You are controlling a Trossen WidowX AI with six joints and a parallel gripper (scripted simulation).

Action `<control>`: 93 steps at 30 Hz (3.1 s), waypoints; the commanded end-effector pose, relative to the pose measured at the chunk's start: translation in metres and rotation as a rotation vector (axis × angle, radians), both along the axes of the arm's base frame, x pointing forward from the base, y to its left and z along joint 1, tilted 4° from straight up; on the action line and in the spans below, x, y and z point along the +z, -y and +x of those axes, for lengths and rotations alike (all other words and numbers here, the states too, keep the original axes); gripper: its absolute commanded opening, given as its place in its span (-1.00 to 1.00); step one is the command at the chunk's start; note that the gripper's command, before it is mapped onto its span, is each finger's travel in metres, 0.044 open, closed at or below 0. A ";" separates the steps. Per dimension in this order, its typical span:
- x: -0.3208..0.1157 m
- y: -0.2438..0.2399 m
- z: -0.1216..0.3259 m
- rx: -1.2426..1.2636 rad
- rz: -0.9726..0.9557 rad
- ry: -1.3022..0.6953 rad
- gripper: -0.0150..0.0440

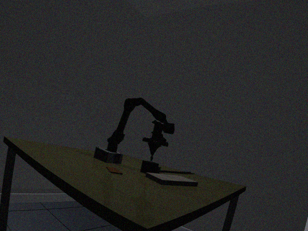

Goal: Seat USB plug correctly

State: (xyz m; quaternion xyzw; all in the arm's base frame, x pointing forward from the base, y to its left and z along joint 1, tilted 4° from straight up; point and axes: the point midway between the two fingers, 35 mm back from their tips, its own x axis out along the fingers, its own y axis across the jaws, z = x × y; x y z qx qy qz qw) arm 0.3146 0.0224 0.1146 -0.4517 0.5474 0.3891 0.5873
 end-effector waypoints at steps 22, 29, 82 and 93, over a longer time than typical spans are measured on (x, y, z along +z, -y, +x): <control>-0.004 0.001 0.000 -0.010 -0.006 -0.002 -0.49; -0.005 0.001 0.000 -0.010 -0.006 -0.002 -0.49; -0.011 0.002 0.001 -0.010 -0.006 -0.002 -0.49; -0.013 0.002 0.001 -0.010 -0.006 -0.002 -0.49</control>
